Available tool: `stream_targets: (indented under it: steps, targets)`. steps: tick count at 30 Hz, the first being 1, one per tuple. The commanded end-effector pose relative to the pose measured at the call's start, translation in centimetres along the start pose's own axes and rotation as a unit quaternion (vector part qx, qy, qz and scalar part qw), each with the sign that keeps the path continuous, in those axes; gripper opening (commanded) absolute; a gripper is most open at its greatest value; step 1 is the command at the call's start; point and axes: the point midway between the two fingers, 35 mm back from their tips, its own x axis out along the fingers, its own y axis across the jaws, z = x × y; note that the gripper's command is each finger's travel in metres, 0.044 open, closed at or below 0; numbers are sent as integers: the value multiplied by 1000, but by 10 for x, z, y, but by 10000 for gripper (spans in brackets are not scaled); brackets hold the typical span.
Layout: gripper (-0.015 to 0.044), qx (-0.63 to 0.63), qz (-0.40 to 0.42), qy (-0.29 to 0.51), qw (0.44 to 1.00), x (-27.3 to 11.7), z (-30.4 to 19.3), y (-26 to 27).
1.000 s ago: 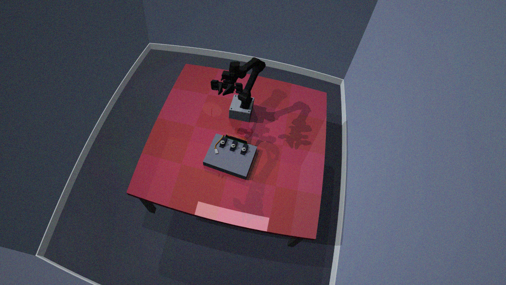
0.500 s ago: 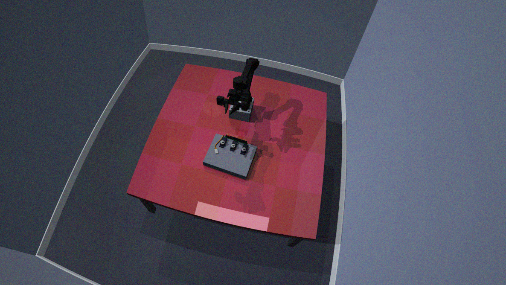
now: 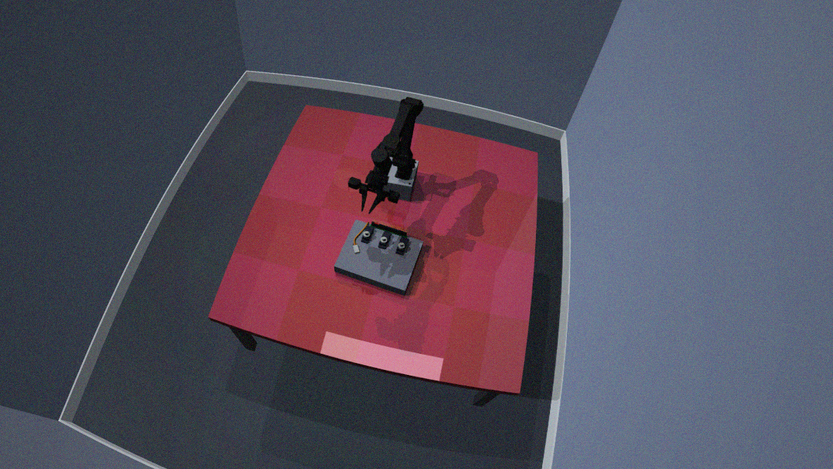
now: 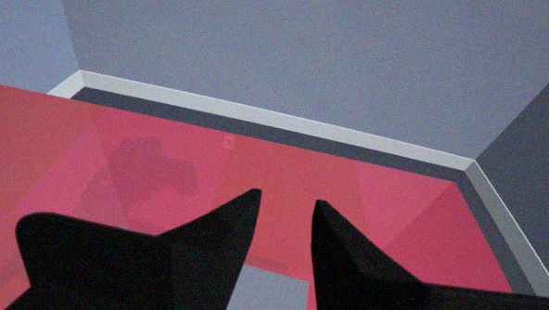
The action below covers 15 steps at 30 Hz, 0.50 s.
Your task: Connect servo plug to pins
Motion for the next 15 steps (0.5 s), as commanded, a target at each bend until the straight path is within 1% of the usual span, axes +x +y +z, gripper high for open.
stream_targets:
  steps: [1,8,15]
  targets:
    - [115,-24,1,48,999,16,-11,-4]
    - [115,-70,18,156,985,47,-46,-8]
    - [115,-112,47,259,958,72,-84,-12]
